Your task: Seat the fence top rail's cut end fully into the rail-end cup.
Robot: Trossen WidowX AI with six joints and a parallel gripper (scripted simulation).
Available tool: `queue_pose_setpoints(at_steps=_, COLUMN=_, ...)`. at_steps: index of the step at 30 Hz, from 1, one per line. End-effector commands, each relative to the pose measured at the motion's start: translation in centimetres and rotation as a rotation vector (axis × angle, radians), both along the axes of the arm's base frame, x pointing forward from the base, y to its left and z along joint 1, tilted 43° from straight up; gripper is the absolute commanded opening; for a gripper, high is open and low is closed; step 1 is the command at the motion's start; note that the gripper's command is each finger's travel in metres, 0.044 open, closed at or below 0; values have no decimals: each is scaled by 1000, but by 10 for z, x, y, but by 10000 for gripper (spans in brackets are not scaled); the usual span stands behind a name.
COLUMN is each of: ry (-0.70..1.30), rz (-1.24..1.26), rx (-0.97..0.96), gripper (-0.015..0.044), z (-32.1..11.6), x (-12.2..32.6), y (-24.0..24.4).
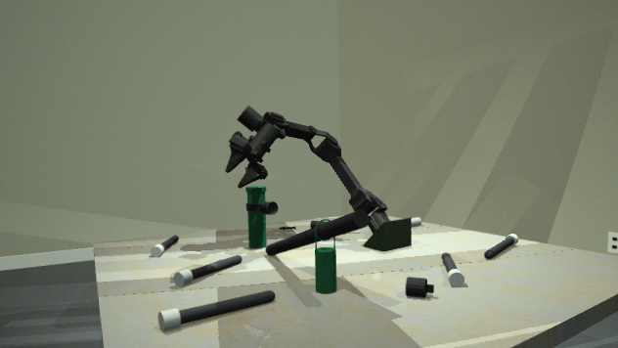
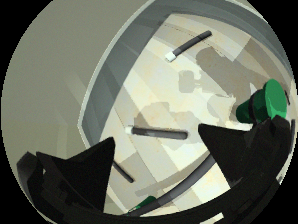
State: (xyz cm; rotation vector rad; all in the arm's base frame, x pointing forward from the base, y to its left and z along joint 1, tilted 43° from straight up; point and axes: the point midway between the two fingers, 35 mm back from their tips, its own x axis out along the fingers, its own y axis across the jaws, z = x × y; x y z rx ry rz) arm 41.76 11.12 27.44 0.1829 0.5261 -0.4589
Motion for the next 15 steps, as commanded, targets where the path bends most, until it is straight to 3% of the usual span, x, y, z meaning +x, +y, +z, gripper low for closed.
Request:
queue_pose_setpoints(at_steps=1, ry=190, rz=115, rx=-190, gripper=440, z=-37, x=-30, y=33)
queue_pose_setpoints(at_steps=8, ry=509, rz=363, rx=-634, gripper=440, z=-86, x=-99, y=77)
queue_pose_setpoints(at_steps=15, ry=534, rz=386, rx=-679, gripper=440, z=-88, x=-106, y=80)
